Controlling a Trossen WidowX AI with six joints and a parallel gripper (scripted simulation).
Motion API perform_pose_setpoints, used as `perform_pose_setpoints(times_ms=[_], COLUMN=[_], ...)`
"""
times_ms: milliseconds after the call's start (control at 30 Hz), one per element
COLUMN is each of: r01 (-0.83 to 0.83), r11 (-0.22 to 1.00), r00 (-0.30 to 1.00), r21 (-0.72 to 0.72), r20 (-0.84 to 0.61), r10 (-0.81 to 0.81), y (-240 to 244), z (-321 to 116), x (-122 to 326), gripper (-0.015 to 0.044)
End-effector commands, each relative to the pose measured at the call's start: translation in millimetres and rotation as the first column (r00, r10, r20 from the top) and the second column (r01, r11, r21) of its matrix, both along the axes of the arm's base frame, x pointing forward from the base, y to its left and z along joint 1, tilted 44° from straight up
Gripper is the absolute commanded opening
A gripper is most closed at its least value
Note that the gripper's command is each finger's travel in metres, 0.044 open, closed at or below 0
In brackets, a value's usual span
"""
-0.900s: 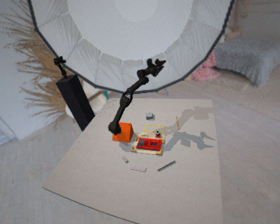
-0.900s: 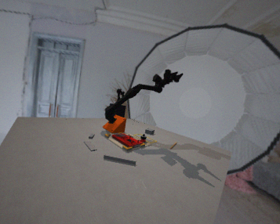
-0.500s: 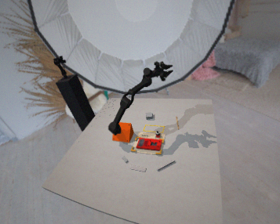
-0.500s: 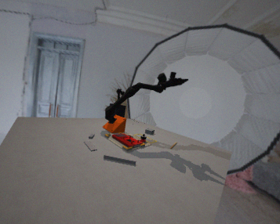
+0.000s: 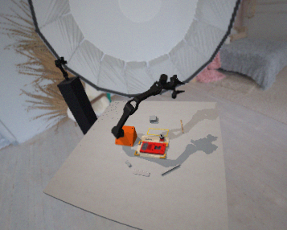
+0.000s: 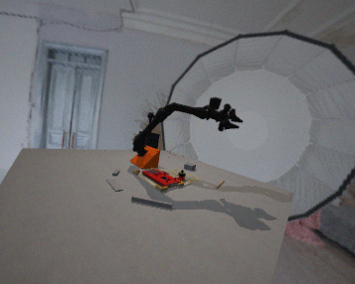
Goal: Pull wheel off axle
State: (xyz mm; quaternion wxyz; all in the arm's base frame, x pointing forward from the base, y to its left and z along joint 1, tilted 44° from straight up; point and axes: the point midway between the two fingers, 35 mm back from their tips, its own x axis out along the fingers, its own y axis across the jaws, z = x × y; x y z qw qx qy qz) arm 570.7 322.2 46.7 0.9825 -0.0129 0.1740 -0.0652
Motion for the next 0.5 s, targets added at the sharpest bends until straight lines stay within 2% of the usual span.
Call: perform_pose_setpoints(times_ms=[0,233,467], r01=[0.245,0.552,0.811], r11=[0.957,0.804,0.548], r00=[0.957,0.811,0.571], r21=[0.158,0.223,0.204], r20=[-0.195,-0.37,-0.478], r10=[-0.213,-0.454,-0.668], y=[-66.8,-137.1,-202.0], z=[-26.5,-46.4,-51.7], x=[-12.8,-46.2,-93.7], gripper=[0.03,0.03,0.03])
